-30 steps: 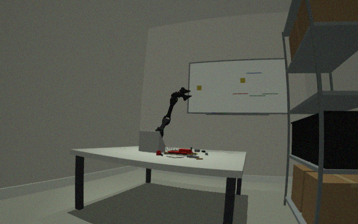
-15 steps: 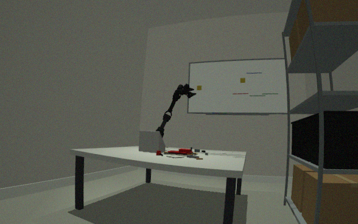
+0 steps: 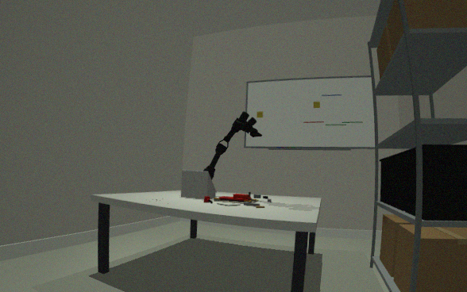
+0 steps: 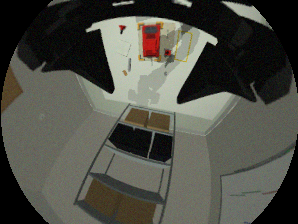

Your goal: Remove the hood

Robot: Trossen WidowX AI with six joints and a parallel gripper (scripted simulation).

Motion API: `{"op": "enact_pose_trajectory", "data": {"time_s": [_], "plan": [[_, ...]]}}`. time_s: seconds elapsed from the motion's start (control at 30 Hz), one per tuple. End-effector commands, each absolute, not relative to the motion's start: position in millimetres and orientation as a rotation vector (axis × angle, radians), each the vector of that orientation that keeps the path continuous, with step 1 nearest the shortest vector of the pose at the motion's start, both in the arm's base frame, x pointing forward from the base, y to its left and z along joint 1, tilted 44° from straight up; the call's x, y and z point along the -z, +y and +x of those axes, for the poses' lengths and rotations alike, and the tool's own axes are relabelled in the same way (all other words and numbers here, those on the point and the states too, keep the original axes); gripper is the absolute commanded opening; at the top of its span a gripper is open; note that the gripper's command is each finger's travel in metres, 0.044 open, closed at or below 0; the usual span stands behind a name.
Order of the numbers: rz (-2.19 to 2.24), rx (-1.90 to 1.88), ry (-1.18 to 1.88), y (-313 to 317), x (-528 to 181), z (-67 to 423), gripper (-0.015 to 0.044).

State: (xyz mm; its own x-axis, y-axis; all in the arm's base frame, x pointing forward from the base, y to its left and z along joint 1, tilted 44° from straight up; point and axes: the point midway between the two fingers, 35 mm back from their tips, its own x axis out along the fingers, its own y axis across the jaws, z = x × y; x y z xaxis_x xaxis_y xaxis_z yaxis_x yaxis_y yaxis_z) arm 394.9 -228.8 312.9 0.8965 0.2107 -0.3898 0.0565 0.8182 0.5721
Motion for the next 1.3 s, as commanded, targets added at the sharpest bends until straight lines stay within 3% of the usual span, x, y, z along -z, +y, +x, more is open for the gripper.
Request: {"op": "enact_pose_trajectory", "data": {"time_s": [0.0, 0.37, 0.77, 1.27], "plan": [[0.618, -0.118, 0.620, -216, -246, 407, 0.0440], [0.596, -0.260, 1.019, -162, -105, 400, 0.0440], [0.535, -0.601, 1.435, -80, 10, 337, 0.0440], [0.529, -0.652, 1.480, -65, 18, 334, 0.0440]]}}
